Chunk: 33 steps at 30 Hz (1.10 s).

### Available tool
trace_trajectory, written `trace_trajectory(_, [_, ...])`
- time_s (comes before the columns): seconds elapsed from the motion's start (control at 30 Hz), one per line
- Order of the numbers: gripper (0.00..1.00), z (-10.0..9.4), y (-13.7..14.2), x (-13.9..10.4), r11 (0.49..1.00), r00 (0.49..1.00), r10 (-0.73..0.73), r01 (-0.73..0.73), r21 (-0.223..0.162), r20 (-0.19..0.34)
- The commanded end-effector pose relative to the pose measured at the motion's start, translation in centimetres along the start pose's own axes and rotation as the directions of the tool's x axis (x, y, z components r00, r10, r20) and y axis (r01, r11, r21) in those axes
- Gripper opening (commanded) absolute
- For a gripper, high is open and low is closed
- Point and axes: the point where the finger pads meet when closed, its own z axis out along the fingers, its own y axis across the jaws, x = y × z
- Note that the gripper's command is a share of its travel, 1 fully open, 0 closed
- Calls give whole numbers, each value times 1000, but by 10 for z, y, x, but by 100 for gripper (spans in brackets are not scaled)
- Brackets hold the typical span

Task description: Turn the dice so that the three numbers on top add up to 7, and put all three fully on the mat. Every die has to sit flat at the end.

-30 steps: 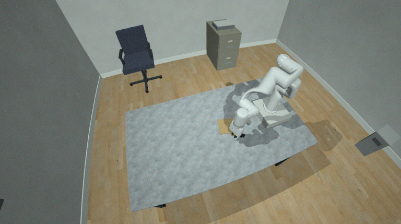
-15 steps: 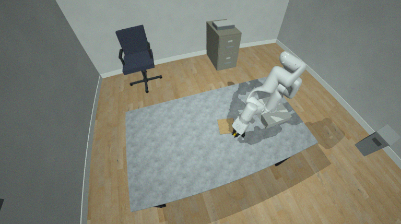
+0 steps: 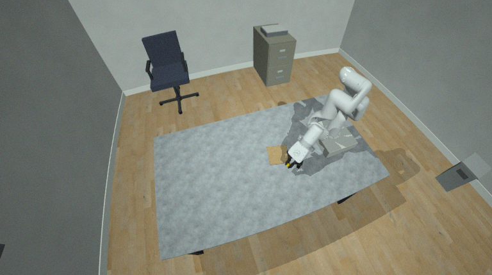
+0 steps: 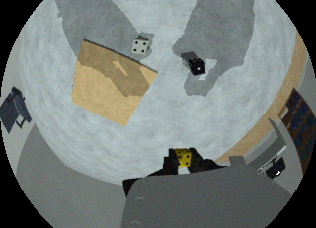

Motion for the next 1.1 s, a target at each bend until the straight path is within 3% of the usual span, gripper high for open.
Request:
trace_trajectory(0.0, [15,2,0,-1,1000,992,-1,1,1,128])
trace_trajectory(0.13, [15,2,0,0,1000,976,-3,2,2,217])
trace_trajectory(0.27, [15,1,0,0,1000,966,-3,3,3,258])
trace_trajectory(0.7, [15,4,0,3,1000,964,-3,3,3,266])
trace_trajectory(1.07, [15,26,0,21,1000,964,-3,3,3,266])
